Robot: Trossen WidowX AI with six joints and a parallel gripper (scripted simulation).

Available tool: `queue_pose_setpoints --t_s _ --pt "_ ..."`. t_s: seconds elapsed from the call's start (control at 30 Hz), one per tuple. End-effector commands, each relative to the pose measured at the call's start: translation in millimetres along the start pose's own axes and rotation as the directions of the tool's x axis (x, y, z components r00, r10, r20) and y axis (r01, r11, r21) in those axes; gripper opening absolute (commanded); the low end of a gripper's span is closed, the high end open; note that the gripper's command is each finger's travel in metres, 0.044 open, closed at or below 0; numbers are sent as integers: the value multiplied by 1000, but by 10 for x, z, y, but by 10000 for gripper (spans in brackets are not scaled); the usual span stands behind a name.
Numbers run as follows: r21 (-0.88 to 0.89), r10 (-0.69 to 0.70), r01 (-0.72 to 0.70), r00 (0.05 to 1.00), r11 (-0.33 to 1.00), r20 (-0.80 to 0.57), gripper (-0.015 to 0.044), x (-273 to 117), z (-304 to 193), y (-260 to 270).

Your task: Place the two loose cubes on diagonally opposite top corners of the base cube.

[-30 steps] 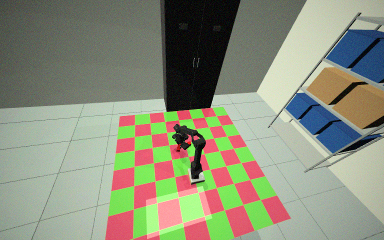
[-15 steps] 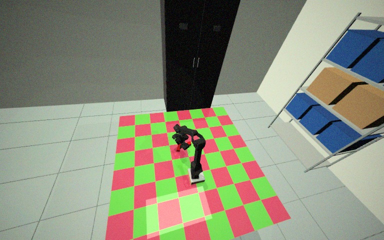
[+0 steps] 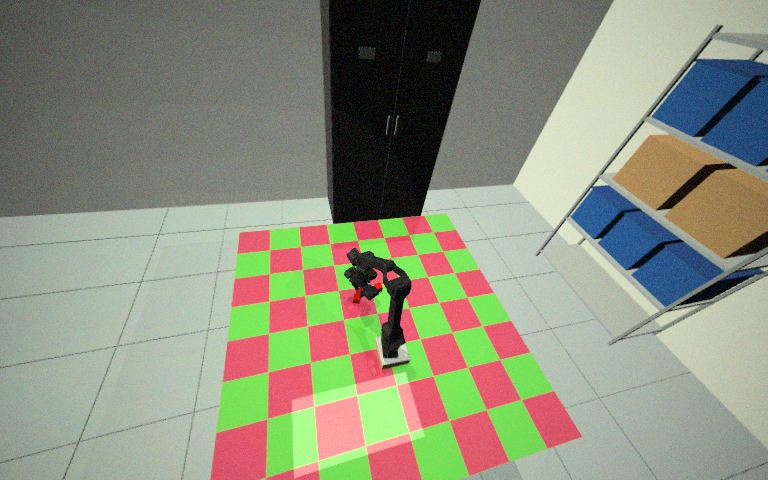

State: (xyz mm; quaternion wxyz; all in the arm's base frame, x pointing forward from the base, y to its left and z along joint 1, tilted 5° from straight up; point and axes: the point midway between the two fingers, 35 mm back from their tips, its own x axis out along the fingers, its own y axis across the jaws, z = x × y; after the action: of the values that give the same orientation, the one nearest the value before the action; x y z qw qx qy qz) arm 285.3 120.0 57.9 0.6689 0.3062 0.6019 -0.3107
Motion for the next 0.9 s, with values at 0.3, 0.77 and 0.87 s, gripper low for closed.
queue_pose_setpoints --t_s 0.3,0.77,0.87 --pt "0 0 0 1000 1000 0 205 -215 -1 0" --pt "-150 3 -3 1000 989 0 265 -334 133 5" --pt "-275 4 -4 1000 961 0 265 -383 247 1"
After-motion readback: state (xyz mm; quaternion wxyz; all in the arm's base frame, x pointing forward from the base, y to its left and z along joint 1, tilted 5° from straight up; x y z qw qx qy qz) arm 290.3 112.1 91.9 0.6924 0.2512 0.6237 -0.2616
